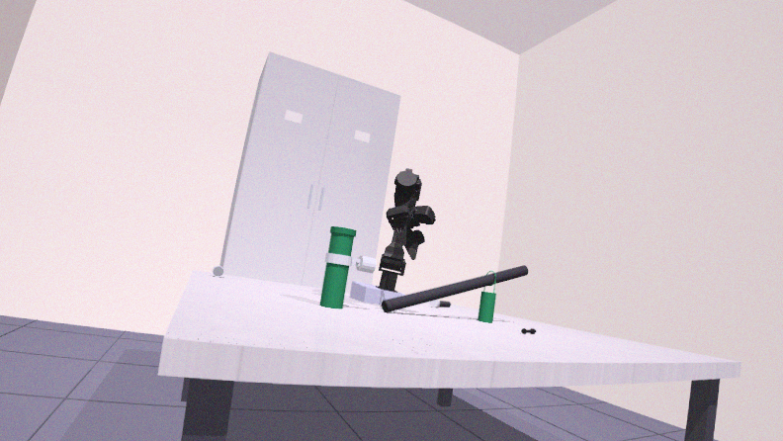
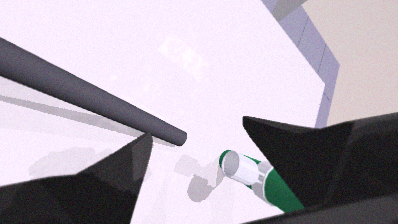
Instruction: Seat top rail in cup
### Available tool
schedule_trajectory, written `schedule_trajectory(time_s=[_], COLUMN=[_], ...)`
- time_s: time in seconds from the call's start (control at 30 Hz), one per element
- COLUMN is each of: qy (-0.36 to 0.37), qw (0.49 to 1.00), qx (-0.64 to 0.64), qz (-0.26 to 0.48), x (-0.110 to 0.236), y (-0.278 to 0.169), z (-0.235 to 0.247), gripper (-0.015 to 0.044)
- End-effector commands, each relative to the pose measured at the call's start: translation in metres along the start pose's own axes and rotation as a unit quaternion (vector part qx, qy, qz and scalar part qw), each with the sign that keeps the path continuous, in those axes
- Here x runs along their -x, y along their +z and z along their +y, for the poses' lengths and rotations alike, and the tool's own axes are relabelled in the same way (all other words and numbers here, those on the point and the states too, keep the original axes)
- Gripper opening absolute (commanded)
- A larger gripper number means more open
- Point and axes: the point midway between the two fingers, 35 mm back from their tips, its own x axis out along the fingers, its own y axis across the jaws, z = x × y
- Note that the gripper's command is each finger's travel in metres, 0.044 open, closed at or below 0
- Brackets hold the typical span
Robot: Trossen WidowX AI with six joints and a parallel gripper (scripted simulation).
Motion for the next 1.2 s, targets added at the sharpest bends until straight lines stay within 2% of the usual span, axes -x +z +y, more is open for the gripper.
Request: schedule_trajectory(time_s=[0.0,0.17,0.9,1.0,1.17], qy=[-0.030,-0.034,-0.030,-0.016,-0.006], qw=[0.943,0.902,0.889,0.846,0.709], qx=[-0.332,-0.431,-0.456,-0.533,-0.698], qz=[0.000,-0.005,0.001,0.028,0.101], x=[0.047,0.056,0.054,0.044,0.019], y=[0.035,0.040,0.041,0.042,0.045], z=[0.030,0.037,0.039,0.042,0.052], gripper=[0.0440,0.0440,0.0440,0.0440,0.0440])
